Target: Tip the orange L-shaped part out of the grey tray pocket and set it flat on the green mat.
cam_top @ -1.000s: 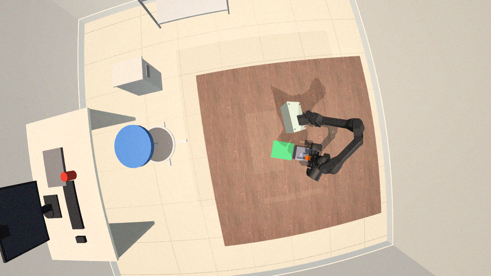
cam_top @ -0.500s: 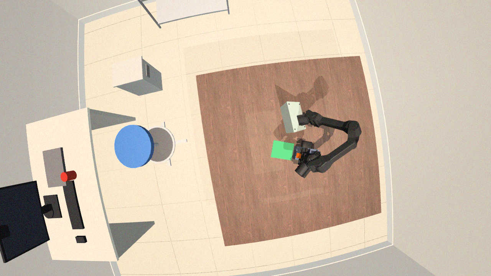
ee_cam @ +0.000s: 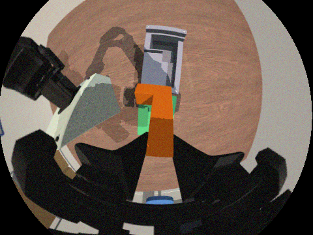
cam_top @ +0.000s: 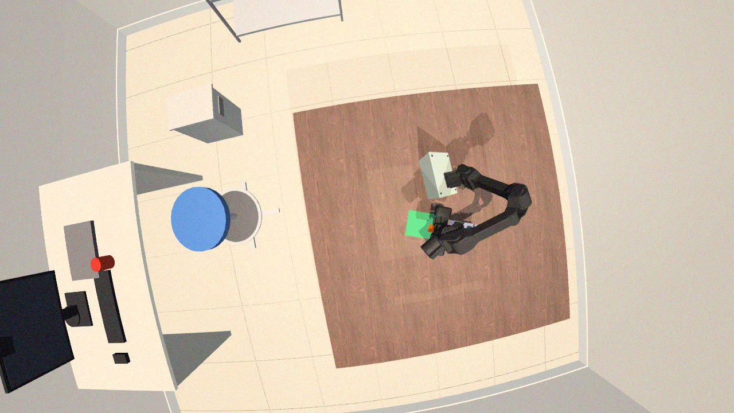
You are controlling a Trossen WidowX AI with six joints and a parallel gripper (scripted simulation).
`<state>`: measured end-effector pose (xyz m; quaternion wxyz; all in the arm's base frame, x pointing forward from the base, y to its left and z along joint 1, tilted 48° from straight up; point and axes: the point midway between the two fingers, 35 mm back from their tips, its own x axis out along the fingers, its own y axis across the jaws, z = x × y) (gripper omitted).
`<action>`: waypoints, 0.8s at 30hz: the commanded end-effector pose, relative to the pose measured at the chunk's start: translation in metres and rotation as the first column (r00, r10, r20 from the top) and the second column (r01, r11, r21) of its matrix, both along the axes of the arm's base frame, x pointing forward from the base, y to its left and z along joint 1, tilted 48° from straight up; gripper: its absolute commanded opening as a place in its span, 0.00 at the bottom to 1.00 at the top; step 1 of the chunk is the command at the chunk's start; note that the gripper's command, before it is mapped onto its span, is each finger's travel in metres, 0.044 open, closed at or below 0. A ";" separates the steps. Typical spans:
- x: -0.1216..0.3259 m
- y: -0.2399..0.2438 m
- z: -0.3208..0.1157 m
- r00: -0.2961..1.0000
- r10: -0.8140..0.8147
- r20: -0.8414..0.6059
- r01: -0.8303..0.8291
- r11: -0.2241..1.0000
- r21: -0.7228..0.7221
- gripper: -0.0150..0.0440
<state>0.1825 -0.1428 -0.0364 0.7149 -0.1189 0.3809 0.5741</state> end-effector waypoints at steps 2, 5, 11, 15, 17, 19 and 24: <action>-0.013 -0.016 -0.018 1.000 0.000 0.001 0.000 1.000 -0.004 0.25; -0.019 -0.023 -0.026 1.000 0.000 0.001 0.000 1.000 -0.005 0.25; -0.019 -0.024 -0.027 1.000 0.000 0.001 0.000 1.000 -0.005 0.25; -0.019 -0.021 -0.029 1.000 0.000 0.001 0.000 1.000 -0.005 0.25; -0.019 -0.019 -0.031 1.000 0.000 0.001 0.000 1.000 -0.005 0.25; -0.019 -0.017 -0.033 1.000 0.000 0.001 0.000 1.000 -0.005 0.25; -0.018 -0.011 -0.039 1.000 0.000 0.001 0.000 1.000 -0.005 0.25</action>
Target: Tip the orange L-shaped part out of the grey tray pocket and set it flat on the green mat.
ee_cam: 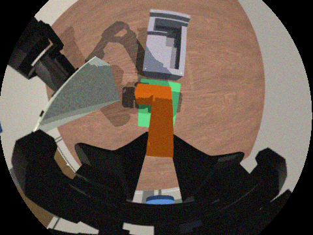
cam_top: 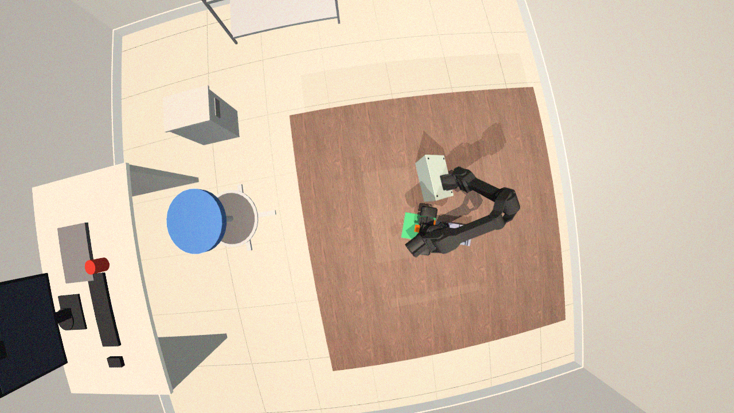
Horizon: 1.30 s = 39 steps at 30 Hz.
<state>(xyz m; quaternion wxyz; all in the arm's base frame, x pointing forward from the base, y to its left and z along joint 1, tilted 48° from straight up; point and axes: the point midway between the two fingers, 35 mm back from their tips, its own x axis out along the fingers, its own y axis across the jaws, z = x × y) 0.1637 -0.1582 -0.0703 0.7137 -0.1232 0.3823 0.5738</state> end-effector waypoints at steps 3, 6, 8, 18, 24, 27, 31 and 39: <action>0.001 0.008 -0.008 1.000 -0.004 -0.001 0.004 1.000 0.004 0.25; 0.001 0.012 -0.011 1.000 -0.004 -0.001 0.004 1.000 0.004 0.25; 0.001 0.014 -0.013 1.000 -0.004 -0.001 0.004 1.000 0.004 0.25; 0.002 0.025 -0.024 1.000 -0.004 0.000 0.004 1.000 0.004 0.25; 0.003 0.032 -0.030 1.000 -0.004 0.000 0.004 1.000 0.004 0.25; 0.003 0.035 -0.033 1.000 -0.004 0.000 0.004 1.000 0.005 0.25; 0.003 0.040 -0.037 1.000 -0.004 0.000 0.004 1.000 0.005 0.25; 0.004 0.049 -0.046 1.000 -0.004 0.001 0.004 1.000 0.005 0.25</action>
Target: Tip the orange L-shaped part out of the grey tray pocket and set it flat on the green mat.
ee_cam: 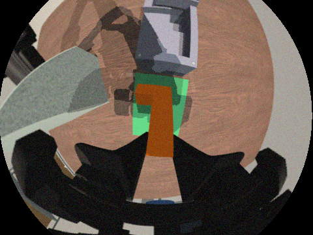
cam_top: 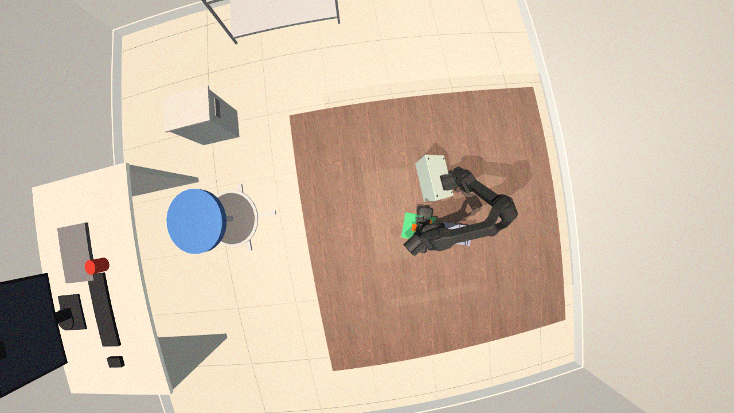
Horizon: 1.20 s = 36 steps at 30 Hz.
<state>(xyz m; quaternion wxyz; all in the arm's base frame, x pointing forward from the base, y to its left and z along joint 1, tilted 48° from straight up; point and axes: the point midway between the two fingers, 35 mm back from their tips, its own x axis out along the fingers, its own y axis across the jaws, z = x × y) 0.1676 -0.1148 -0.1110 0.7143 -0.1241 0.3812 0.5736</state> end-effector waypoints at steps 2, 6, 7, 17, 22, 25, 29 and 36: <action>0.000 0.007 -0.007 1.000 -0.004 -0.002 0.004 1.000 0.006 0.25; 0.000 0.008 -0.007 1.000 -0.004 -0.002 0.004 1.000 0.006 0.25; 0.000 0.008 -0.007 1.000 -0.004 -0.002 0.004 1.000 0.006 0.25; 0.000 0.008 -0.007 1.000 -0.004 -0.002 0.004 1.000 0.006 0.25; 0.000 0.008 -0.007 1.000 0.000 -0.003 0.000 1.000 0.005 0.39; 0.000 0.008 -0.007 1.000 0.000 -0.003 0.000 1.000 0.005 0.52; 0.000 0.006 -0.005 1.000 0.000 -0.003 0.000 1.000 0.005 0.70; -0.003 -0.050 0.044 1.000 -0.003 -0.004 0.003 1.000 0.003 0.93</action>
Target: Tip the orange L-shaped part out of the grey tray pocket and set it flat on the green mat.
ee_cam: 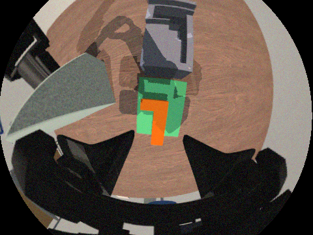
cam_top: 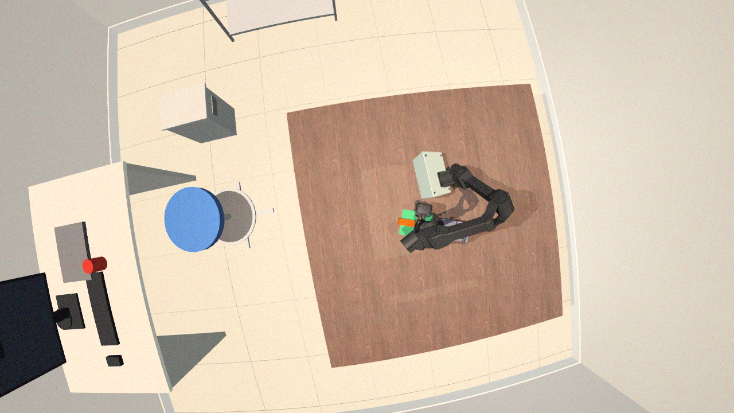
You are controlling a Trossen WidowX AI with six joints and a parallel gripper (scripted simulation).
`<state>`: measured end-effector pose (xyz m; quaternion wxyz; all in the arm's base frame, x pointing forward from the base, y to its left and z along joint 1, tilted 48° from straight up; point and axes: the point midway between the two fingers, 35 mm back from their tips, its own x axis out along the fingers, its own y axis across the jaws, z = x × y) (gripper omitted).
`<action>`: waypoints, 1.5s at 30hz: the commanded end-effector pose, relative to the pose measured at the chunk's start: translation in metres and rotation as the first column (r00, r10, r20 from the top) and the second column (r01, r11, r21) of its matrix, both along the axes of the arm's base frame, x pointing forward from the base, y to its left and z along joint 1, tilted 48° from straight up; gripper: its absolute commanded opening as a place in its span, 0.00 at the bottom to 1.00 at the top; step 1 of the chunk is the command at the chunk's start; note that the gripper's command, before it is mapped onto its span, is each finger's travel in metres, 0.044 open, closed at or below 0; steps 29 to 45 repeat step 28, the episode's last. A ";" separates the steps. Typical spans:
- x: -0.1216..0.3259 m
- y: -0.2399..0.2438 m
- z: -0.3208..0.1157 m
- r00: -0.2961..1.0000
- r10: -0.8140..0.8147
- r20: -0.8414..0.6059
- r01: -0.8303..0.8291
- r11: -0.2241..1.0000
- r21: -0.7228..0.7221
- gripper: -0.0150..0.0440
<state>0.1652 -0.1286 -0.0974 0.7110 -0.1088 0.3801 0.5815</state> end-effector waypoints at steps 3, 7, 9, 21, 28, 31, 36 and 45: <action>-0.003 -0.043 0.039 1.000 -0.007 0.016 0.008 1.000 -0.025 0.93; -0.003 -0.043 0.039 1.000 -0.007 0.016 0.008 1.000 -0.025 0.93; -0.003 -0.043 0.039 1.000 -0.007 0.016 0.008 1.000 -0.025 0.93; -0.002 -0.039 0.035 1.000 -0.010 0.014 0.010 1.000 -0.020 0.93; -0.002 -0.039 0.035 1.000 -0.010 0.014 0.010 1.000 -0.020 0.93; -0.002 -0.039 0.035 1.000 -0.010 0.014 0.010 1.000 -0.020 0.93; -0.002 -0.039 0.035 1.000 -0.010 0.014 0.010 1.000 -0.020 0.93; -0.002 -0.039 0.035 1.000 -0.010 0.014 0.010 1.000 -0.020 0.93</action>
